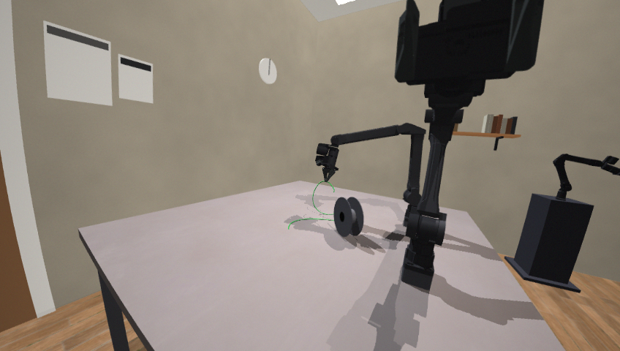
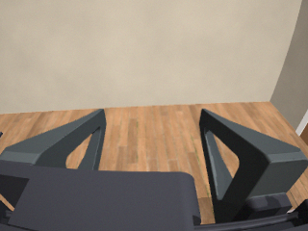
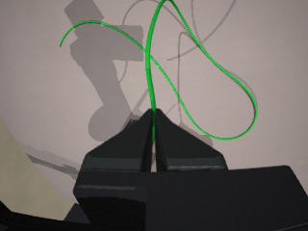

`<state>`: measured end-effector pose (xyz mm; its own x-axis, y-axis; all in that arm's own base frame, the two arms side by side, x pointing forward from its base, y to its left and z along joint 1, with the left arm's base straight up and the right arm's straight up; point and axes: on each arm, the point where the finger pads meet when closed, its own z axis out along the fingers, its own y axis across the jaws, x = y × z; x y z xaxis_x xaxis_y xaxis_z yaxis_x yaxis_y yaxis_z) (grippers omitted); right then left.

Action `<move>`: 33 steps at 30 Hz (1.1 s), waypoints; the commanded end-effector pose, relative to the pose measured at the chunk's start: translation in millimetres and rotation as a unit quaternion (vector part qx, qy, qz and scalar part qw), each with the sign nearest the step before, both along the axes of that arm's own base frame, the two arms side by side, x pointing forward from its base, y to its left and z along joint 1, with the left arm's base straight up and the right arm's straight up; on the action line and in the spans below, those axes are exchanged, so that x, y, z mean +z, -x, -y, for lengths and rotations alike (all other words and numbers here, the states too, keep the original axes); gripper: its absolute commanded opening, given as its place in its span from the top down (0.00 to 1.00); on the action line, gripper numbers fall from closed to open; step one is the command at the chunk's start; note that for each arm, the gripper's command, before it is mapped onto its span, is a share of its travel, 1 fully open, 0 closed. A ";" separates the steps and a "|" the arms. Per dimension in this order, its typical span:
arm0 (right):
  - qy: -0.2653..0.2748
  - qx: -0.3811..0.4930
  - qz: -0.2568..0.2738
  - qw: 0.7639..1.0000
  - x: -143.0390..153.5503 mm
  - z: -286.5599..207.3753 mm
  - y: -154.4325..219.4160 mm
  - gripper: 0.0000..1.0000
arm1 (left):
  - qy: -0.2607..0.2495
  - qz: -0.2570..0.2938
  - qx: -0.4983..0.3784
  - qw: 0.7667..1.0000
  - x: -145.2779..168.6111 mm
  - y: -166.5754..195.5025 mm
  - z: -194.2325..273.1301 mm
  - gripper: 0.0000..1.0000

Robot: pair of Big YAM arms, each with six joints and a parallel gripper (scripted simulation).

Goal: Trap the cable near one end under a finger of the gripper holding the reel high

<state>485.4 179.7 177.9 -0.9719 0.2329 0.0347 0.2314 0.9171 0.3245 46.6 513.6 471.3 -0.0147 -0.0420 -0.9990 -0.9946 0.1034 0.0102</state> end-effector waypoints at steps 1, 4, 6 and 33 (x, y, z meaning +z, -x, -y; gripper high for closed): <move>-0.009 0.006 0.039 0.999 26.4 -12.4 -18.9 1.00 | 0.000 -0.009 -0.022 1.000 0.8 -17.8 11.2 0.25; -0.009 0.006 0.039 0.999 26.4 -12.4 -18.9 1.00 | 0.003 -0.014 -0.046 0.999 -1.2 -36.0 17.4 0.25; -0.009 0.006 0.039 0.999 26.4 -12.4 -18.9 1.00 | 0.010 -0.018 -0.064 0.998 -8.9 -50.0 23.0 0.25; -0.009 0.006 0.039 0.999 26.4 -12.4 -18.9 1.00 | 0.075 -0.101 -0.409 0.904 -110.7 -258.2 199.9 0.25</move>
<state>485.4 179.7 177.9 -0.9719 0.2329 0.0347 0.2314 0.9171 0.3245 294.3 334.7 358.4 -0.2638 -0.1109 -0.9582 -0.6148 0.7848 0.0784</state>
